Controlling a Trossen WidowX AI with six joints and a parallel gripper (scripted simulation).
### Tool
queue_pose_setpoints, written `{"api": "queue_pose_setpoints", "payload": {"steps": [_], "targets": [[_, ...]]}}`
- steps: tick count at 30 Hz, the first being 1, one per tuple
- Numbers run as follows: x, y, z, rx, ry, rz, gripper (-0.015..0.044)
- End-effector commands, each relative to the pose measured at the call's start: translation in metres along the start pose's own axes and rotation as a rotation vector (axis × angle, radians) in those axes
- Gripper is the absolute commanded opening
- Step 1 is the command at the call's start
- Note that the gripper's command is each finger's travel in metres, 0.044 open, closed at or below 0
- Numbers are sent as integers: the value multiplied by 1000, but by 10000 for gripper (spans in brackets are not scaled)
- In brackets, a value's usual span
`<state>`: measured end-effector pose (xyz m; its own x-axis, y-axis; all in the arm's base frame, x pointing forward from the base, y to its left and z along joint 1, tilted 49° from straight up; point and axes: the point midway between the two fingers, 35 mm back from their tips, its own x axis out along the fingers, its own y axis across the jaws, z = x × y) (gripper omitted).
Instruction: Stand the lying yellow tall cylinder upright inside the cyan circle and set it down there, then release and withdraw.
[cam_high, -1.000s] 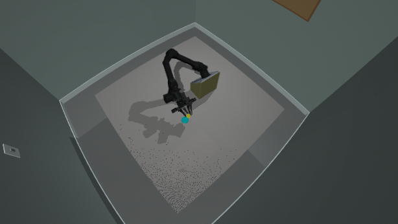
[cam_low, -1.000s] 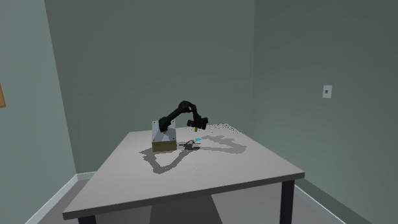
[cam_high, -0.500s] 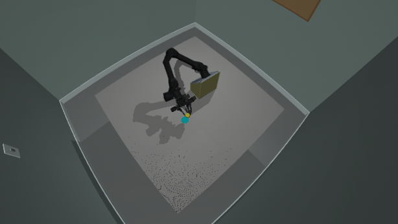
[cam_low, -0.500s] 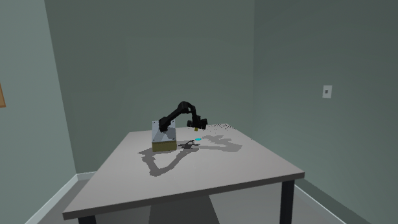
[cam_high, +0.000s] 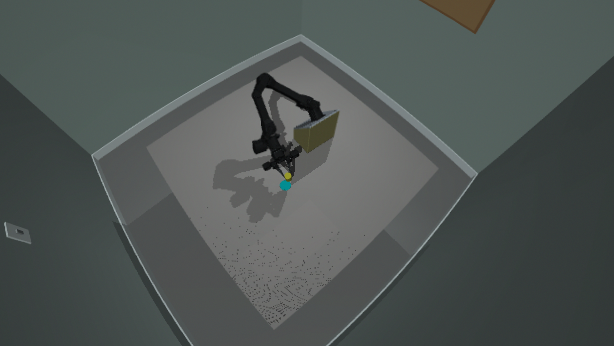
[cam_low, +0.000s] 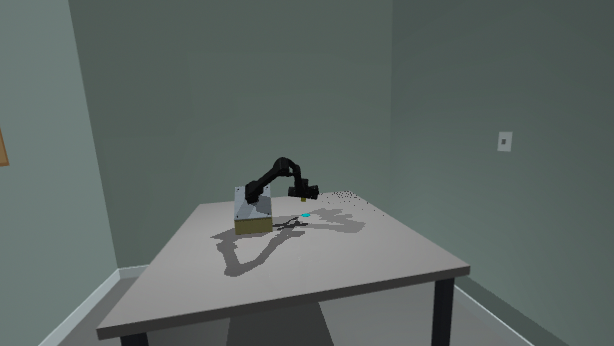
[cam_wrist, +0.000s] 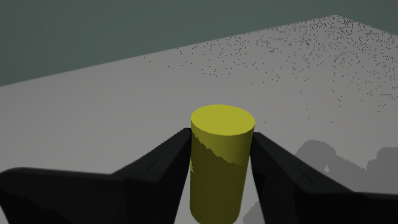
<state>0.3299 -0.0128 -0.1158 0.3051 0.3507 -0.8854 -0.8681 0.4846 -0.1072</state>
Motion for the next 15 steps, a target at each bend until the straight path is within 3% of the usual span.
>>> {"api": "queue_pose_setpoints", "payload": {"steps": [1, 15], "targets": [[-4, 0, 1, -18, -33, -15, 105], [-15, -1, 4, -70, -121, -63, 105]]}}
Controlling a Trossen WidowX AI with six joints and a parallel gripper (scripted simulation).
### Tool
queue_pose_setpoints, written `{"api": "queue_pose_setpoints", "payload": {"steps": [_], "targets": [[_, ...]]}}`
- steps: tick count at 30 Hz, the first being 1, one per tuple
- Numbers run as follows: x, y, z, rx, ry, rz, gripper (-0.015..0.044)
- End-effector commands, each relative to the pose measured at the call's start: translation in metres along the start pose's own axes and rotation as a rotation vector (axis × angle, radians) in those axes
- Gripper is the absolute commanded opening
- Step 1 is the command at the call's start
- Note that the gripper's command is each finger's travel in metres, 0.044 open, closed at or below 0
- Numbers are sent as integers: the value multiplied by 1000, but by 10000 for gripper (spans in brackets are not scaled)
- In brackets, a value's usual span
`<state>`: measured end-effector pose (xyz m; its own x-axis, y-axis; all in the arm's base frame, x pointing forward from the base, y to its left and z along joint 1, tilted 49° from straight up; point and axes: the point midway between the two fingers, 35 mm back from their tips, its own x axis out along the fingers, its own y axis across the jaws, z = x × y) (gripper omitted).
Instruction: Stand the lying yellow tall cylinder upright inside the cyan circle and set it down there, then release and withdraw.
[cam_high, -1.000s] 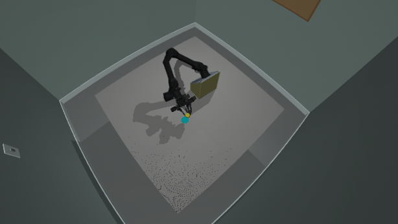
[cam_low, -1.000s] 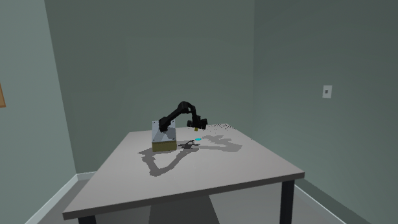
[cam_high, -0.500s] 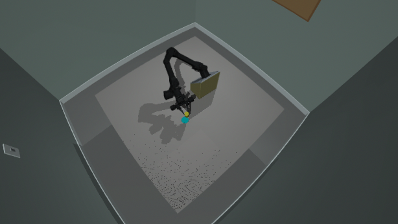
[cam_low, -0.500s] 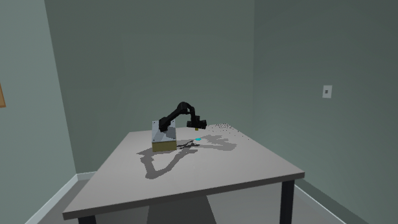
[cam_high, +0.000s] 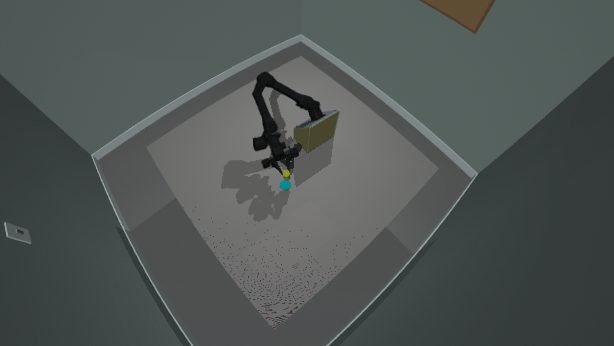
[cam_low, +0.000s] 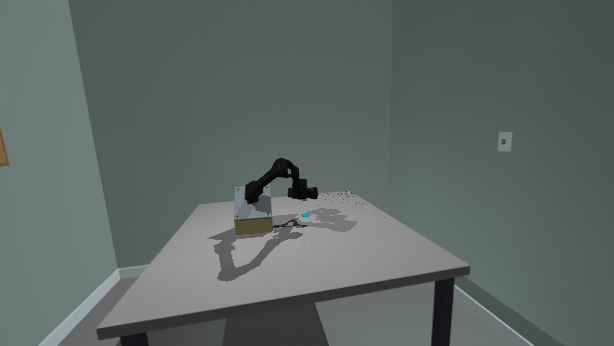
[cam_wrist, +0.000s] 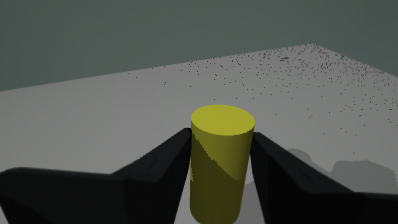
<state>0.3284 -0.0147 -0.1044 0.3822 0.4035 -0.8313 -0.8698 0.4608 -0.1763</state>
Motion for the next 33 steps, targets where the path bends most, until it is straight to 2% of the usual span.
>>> {"api": "queue_pose_setpoints", "payload": {"steps": [1, 13, 29, 33], "targets": [[-4, 0, 2, -20, -31, -17, 105], [-14, -1, 5, -68, -98, -61, 105], [-14, -1, 5, -68, -99, -62, 105], [-12, -3, -6, -69, -96, -60, 105]]}}
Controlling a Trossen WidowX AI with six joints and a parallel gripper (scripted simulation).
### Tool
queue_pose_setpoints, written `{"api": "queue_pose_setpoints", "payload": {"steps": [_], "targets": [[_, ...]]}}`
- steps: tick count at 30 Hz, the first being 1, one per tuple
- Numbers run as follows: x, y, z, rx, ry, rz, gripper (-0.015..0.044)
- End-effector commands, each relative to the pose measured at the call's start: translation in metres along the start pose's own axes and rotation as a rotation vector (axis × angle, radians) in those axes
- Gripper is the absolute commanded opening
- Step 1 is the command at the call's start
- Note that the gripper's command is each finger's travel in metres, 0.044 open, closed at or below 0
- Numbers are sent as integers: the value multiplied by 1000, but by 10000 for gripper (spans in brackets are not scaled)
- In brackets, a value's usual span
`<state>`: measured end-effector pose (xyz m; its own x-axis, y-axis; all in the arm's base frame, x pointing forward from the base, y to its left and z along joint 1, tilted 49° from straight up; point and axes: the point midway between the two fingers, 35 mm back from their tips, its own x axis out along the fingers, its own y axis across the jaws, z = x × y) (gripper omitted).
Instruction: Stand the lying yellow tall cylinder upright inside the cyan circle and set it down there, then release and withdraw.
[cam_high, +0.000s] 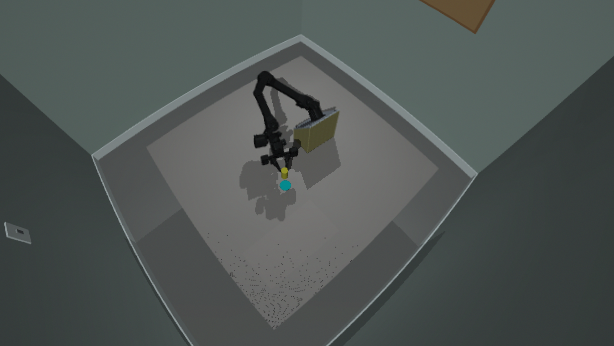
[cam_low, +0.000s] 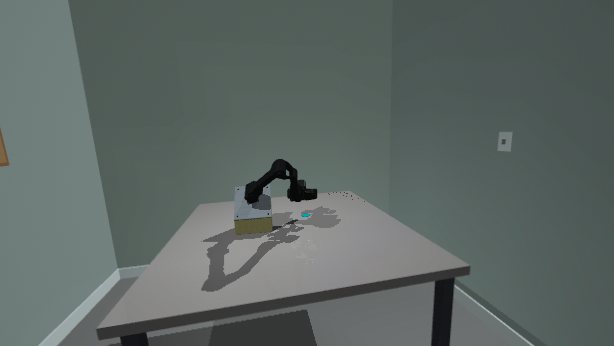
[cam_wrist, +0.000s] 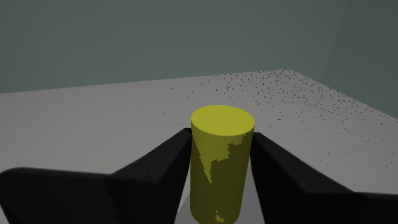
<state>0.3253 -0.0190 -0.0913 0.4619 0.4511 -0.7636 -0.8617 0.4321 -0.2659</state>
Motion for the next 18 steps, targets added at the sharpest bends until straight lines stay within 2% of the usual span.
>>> {"api": "queue_pose_setpoints", "payload": {"steps": [1, 18], "targets": [[1, -1, -14, 2, 1, 3, 105], [7, 3, -87, 4, 1, 4, 105]]}}
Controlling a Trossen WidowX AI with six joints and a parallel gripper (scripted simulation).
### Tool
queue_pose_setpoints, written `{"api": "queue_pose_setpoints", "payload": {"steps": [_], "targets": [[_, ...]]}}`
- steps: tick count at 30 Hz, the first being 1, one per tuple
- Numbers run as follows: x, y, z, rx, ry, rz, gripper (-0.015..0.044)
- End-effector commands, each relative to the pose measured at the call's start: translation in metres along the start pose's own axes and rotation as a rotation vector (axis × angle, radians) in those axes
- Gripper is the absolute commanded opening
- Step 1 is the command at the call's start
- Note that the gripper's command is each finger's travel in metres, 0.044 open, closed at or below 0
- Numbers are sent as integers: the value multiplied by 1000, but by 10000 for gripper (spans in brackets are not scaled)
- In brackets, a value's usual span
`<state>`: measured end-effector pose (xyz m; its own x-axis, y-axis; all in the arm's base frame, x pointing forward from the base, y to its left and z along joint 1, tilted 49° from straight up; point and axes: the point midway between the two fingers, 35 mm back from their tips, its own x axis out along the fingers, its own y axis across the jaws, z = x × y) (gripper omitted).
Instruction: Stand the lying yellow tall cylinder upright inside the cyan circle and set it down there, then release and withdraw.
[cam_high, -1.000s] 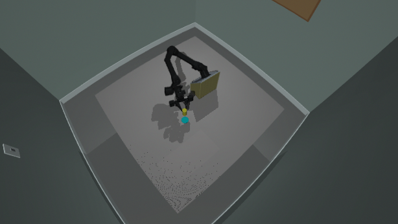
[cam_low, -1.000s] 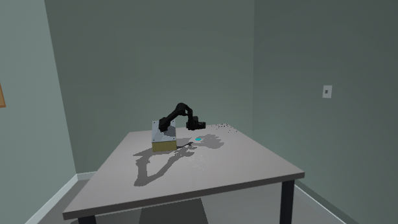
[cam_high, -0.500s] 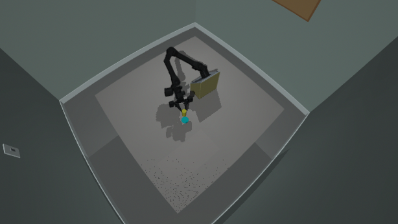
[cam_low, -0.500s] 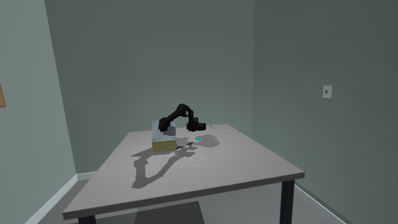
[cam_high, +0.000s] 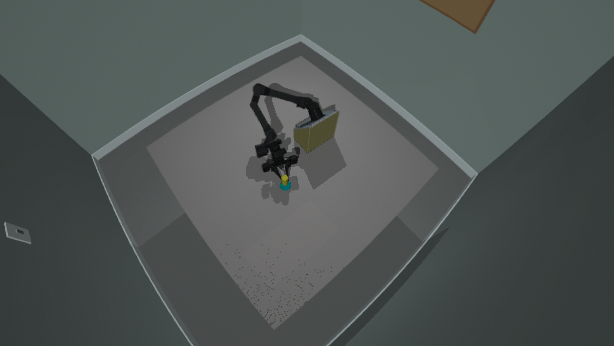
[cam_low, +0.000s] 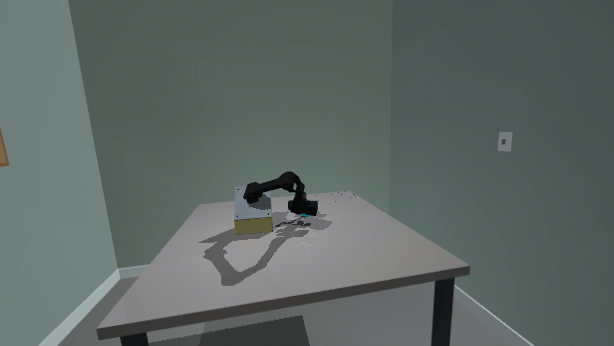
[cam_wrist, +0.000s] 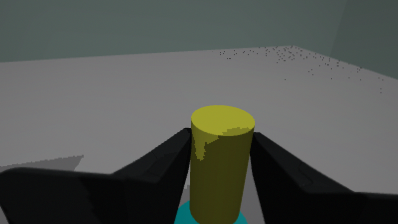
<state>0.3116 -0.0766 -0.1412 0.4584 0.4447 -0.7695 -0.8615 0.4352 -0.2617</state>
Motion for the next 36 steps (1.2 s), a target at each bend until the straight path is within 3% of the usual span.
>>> {"api": "queue_pose_setpoints", "payload": {"steps": [1, 19, 30, 36], "targets": [[2, 2, -10, -1, -8, 2, 105], [5, 2, -28, 3, 1, 1, 105], [5, 2, -28, 3, 1, 1, 394], [4, 1, -23, 2, 1, 2, 400]]}}
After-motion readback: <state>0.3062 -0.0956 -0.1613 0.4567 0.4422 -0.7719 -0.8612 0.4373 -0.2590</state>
